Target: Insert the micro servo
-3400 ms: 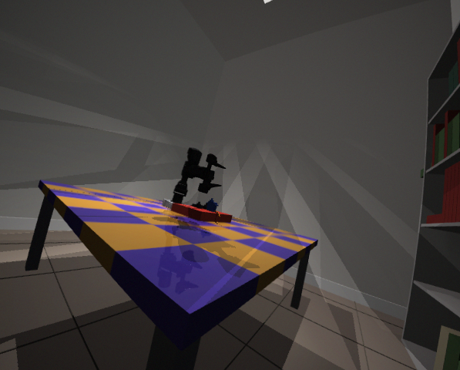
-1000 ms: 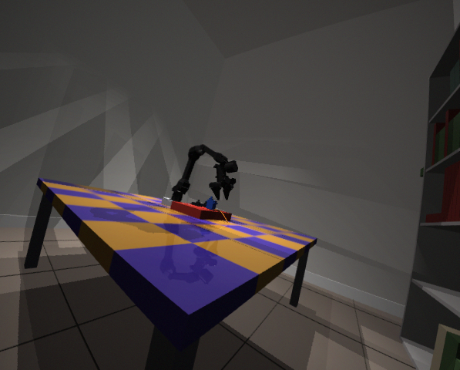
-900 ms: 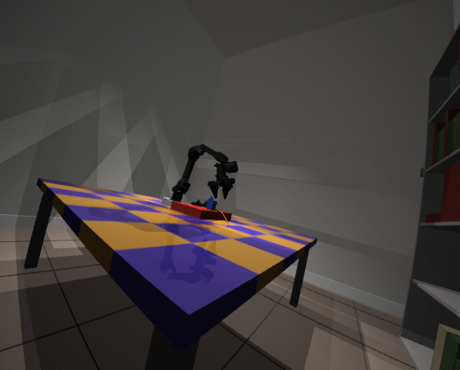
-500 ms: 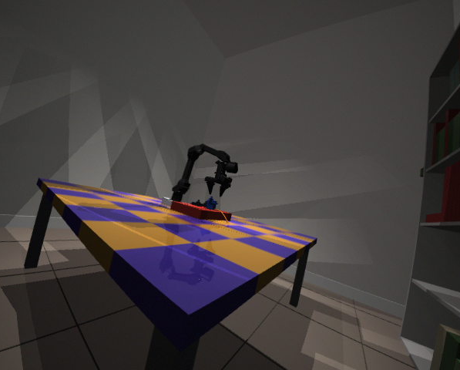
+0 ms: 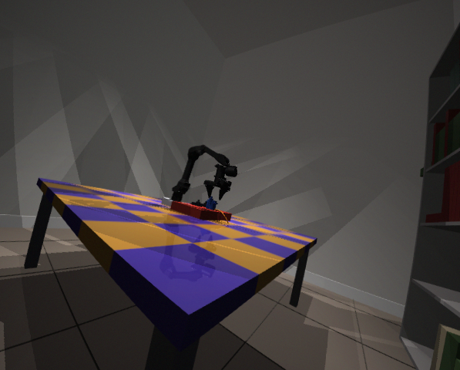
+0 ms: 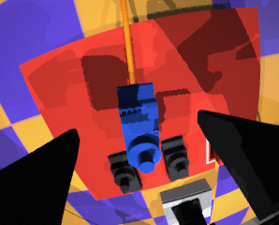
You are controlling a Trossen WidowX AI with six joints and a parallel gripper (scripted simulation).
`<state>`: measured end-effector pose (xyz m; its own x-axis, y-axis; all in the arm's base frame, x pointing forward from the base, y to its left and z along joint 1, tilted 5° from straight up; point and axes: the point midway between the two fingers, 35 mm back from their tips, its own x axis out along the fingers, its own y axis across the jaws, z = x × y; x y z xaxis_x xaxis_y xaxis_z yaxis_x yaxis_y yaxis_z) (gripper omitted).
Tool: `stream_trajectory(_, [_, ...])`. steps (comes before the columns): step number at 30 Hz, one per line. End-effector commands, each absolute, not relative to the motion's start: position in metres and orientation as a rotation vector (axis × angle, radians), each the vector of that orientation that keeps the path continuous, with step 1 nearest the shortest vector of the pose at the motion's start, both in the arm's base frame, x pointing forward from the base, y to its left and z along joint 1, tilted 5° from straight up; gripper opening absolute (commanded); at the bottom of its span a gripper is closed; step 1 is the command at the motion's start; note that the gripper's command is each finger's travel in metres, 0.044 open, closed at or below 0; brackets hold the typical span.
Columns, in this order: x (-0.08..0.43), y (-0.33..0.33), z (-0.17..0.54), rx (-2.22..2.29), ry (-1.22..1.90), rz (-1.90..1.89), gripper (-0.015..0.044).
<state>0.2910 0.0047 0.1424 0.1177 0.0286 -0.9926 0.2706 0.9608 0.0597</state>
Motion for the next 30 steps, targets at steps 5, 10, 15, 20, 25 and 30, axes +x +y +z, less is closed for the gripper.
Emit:
stream_trajectory(5, [0.291, 0.004, 0.129, 0.247, 1.452, -0.188, 0.044])
stream_trajectory(10, [0.292, 0.004, 0.122, 0.247, 1.452, -0.188, 0.044])
stream_trajectory(15, [0.292, 0.004, 0.122, 0.247, 1.452, -0.188, 0.0335])
stream_trajectory(20, [0.292, 0.004, 0.122, 0.247, 1.452, -0.188, 0.0204])
stream_trajectory(25, [0.292, 0.004, 0.122, 0.247, 1.452, -0.188, 0.0112])
stream_trajectory(30, [0.292, 0.004, 0.123, 0.247, 1.452, -0.188, 0.0059])
